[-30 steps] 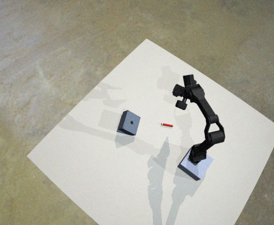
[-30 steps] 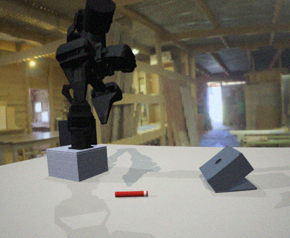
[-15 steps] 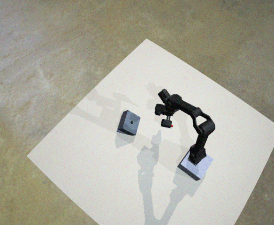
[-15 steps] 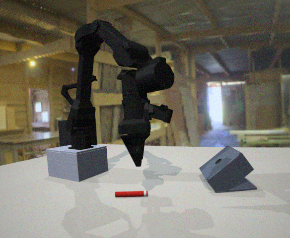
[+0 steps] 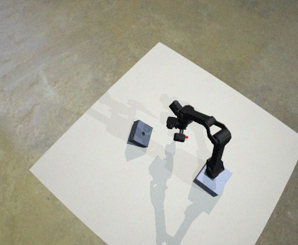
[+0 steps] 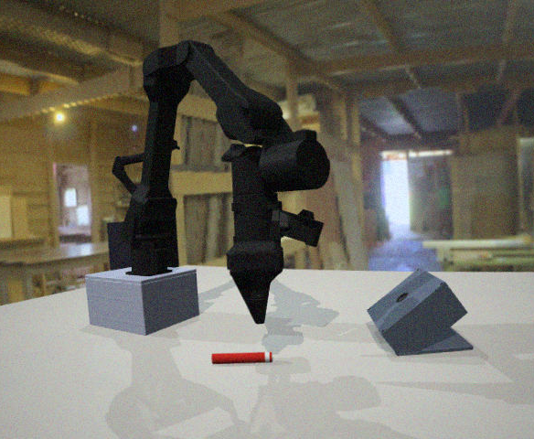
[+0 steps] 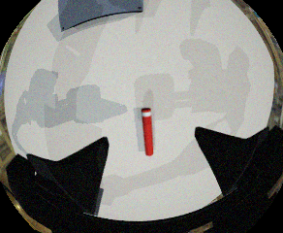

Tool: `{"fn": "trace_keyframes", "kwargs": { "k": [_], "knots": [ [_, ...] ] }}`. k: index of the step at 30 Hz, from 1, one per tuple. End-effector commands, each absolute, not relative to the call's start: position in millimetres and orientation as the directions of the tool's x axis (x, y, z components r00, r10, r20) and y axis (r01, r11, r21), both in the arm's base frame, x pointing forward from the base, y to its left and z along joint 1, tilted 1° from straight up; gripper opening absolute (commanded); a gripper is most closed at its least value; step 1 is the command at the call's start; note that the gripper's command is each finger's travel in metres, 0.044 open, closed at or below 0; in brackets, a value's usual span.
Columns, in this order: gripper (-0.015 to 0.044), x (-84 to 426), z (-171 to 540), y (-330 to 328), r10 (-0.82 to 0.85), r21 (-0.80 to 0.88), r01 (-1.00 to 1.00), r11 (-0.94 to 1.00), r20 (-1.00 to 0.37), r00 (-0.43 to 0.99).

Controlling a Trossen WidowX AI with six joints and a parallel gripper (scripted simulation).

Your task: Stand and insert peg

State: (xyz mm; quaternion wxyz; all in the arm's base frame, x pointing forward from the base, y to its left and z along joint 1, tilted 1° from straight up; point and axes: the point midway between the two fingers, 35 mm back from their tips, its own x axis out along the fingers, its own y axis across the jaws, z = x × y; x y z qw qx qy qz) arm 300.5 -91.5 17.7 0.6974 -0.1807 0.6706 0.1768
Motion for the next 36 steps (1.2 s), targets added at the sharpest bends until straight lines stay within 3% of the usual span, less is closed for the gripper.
{"fn": "trace_keyframes", "kwargs": {
  "k": [1,36],
  "knots": [
    [0.0440,301,11,-91,0.008,-0.012,-0.487,0.873,-0.999,0.038],
    [0.0440,301,-45,-89,0.008,-0.011,-0.487,0.873,-0.999,0.037]
  ]
}}
